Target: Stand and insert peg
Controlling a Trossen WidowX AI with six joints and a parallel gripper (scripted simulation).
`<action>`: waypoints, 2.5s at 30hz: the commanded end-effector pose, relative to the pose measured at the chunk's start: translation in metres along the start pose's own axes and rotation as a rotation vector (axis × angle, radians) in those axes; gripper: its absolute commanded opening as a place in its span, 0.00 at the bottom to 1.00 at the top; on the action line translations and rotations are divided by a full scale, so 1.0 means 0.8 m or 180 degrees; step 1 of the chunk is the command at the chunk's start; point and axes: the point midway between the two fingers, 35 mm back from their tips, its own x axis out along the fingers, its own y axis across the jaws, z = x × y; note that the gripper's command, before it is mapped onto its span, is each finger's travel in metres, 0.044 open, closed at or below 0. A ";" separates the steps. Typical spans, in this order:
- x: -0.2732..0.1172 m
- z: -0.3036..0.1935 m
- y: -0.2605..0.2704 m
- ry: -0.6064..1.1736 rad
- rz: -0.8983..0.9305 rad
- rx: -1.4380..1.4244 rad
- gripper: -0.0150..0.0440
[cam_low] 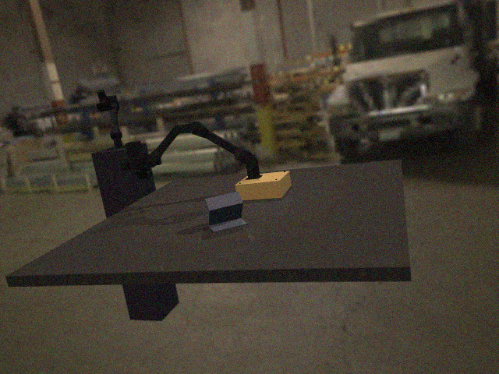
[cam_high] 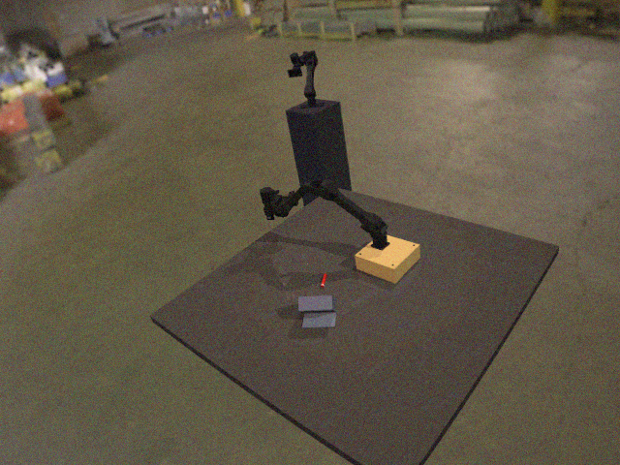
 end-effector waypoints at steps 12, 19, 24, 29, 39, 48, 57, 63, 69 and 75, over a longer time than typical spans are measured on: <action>-0.083 0.006 -0.039 -0.0269 -0.1044 0.0305 1.00; -0.115 0.012 -0.048 -0.0457 -0.1385 0.0401 1.00; -0.164 0.023 -0.050 -0.0774 -0.1791 0.0498 1.00; -0.215 0.038 -0.044 -0.1175 -0.2145 0.0568 1.00; -0.314 0.072 -0.005 -0.2139 -0.2590 0.0595 1.00; -0.390 0.102 0.060 -0.3085 -0.2625 0.0477 1.00; -0.448 0.127 0.150 -0.3960 -0.2283 0.0234 1.00; -0.474 0.138 0.218 -0.4431 -0.1855 0.0025 1.00; -0.488 0.143 0.292 -0.4764 -0.1291 -0.0199 1.00; -0.491 0.142 0.367 -0.4928 -0.0627 -0.0411 1.00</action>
